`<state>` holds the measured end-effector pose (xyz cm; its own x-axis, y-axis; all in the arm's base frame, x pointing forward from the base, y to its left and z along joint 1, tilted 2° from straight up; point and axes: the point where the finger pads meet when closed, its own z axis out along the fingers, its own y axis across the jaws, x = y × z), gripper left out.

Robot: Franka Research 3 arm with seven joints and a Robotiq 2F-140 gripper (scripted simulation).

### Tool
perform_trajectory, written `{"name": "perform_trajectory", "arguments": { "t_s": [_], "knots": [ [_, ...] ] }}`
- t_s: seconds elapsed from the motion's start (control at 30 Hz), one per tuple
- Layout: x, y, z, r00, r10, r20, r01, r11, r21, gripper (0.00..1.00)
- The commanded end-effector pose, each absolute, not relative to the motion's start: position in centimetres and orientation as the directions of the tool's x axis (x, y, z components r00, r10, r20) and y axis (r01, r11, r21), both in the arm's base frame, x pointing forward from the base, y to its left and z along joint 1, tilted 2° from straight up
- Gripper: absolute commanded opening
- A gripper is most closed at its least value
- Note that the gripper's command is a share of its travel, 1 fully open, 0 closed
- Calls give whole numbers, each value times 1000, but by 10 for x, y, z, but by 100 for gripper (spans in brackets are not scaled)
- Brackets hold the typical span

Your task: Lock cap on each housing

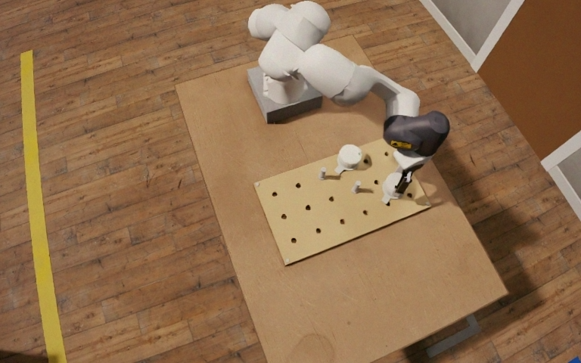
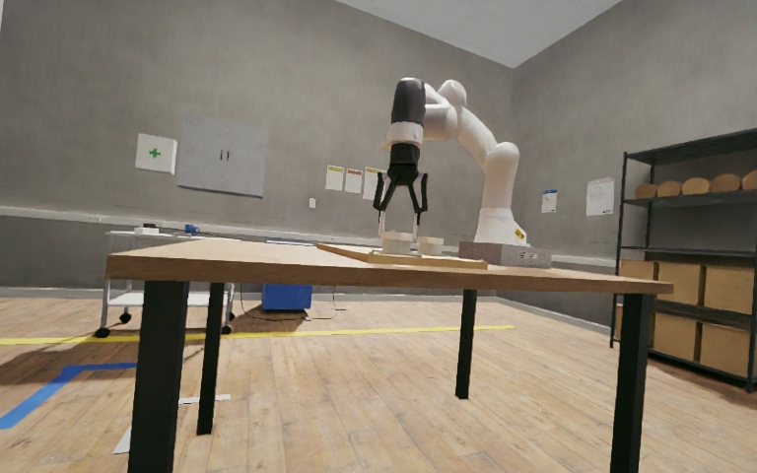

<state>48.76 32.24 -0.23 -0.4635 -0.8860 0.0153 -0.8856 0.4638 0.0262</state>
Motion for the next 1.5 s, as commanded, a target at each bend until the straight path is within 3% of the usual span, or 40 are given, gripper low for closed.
{"name": "perform_trajectory", "arguments": {
  "t_s": [0.0, 0.43, 1.47],
  "knots": [
    [488, 323, -3, -466, -885, 14, -884, 466, 26, 10],
    [488, 323, -3, -579, -815, 17, -815, 579, 24, 10],
    [502, 325, -3, -580, -815, 17, -814, 580, 24, 10]
  ]
}}
